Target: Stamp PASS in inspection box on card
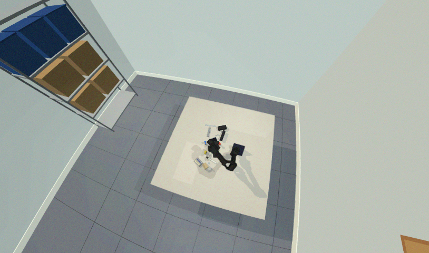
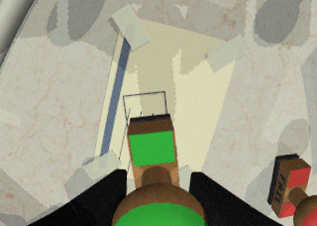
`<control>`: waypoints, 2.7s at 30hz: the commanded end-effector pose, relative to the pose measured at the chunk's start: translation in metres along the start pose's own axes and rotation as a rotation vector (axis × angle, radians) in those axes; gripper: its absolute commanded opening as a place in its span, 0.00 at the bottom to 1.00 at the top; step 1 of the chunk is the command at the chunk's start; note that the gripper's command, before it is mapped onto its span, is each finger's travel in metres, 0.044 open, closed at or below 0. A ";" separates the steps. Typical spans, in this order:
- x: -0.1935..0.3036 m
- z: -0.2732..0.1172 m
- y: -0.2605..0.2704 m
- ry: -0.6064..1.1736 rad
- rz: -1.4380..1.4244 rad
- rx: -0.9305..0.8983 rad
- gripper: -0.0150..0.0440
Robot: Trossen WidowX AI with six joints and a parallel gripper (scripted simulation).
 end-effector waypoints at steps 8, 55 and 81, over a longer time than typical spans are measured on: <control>0.000 0.008 0.001 -0.003 0.004 -0.003 0.25; 0.002 0.034 0.003 -0.009 0.003 -0.006 0.25; 0.002 0.038 0.004 -0.009 0.003 -0.006 0.25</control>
Point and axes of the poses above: the point midway between the two fingers, 35 mm back from their tips, its own z axis out along the fingers, its own y axis across the jaws, x = y × z, the point moved 9 cm from there along -z, back along the fingers, and after that the axes turned 8 degrees about -z, right-handed, at the moved point
